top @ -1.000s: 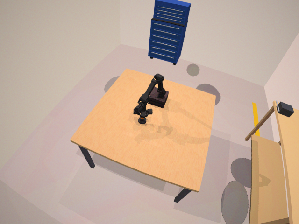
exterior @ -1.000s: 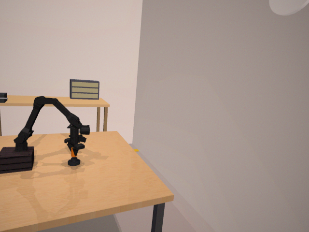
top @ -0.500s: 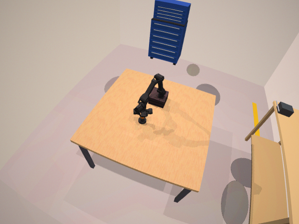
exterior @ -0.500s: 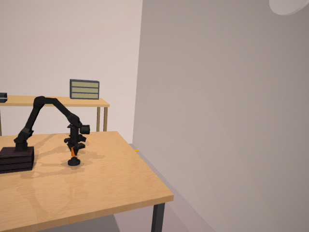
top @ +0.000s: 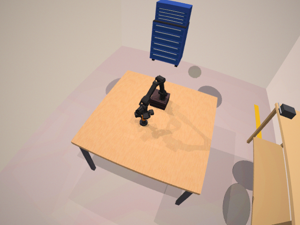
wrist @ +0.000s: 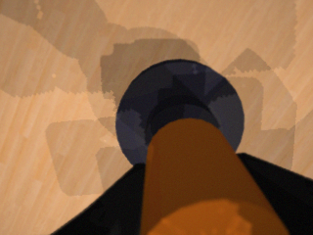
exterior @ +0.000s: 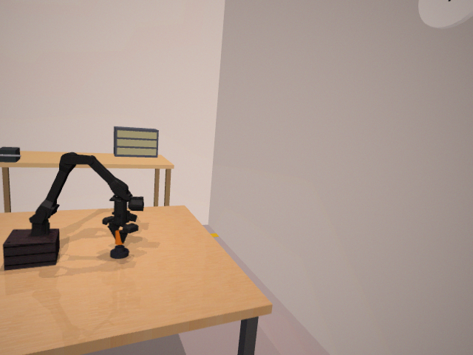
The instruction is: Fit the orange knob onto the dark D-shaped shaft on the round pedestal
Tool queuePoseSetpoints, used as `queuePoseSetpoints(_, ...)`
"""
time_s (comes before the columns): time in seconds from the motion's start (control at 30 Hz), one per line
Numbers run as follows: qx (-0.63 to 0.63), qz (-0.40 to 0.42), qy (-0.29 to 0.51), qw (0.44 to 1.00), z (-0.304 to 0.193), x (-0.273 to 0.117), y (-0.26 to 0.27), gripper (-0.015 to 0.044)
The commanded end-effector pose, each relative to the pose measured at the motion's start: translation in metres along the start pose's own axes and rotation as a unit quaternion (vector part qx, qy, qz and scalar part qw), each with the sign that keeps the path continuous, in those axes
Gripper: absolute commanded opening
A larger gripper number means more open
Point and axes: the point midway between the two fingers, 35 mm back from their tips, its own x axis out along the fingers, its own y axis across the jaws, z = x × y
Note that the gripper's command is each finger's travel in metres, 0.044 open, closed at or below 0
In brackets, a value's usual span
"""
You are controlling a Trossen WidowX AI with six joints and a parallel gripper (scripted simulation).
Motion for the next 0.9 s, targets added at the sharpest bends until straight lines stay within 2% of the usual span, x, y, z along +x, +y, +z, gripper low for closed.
queuePoseSetpoints(0.0,-0.005,-0.001,-0.001,1.0,0.001,0.0012,-0.0007,0.0)
queuePoseSetpoints(0.87,-0.017,-0.001,-0.001,1.0,-0.0004,-0.004,0.0007,0.0)
